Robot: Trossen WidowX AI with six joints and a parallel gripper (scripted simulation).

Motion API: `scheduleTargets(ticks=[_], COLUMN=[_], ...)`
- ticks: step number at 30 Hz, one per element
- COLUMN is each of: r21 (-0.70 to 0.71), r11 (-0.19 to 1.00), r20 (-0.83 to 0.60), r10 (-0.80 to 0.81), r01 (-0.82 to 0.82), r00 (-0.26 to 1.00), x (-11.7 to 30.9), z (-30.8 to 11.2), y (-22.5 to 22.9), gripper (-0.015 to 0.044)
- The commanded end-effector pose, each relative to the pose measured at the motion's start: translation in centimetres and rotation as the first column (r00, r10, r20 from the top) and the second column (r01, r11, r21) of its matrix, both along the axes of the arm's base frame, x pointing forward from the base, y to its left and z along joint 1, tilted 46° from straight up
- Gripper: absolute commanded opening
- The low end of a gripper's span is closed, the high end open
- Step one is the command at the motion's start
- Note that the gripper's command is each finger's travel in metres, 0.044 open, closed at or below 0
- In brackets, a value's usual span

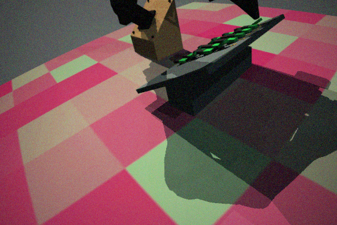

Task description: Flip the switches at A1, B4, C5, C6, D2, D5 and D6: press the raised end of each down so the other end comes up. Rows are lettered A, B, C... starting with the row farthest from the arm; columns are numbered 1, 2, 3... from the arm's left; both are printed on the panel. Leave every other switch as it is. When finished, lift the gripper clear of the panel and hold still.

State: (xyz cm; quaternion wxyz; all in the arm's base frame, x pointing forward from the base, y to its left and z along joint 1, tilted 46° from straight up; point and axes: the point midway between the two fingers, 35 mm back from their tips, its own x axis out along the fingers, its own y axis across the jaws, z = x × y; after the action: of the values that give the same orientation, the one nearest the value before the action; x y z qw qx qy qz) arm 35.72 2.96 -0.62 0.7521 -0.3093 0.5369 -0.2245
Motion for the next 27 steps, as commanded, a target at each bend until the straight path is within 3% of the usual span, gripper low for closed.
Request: scheduleTargets(ticks=[1, 27], r21=[-0.003, -0.003], r11=[1.000, 1.000], r20=[-0.004, -0.004], r10=[0.004, 0.004], r01=[-0.004, -0.004], r00=[1.000, 1.000], x=[0.01, 0.11], z=[-0.06, -0.26], y=[0.00, -0.21], gripper=[0.0000, 0.0000])
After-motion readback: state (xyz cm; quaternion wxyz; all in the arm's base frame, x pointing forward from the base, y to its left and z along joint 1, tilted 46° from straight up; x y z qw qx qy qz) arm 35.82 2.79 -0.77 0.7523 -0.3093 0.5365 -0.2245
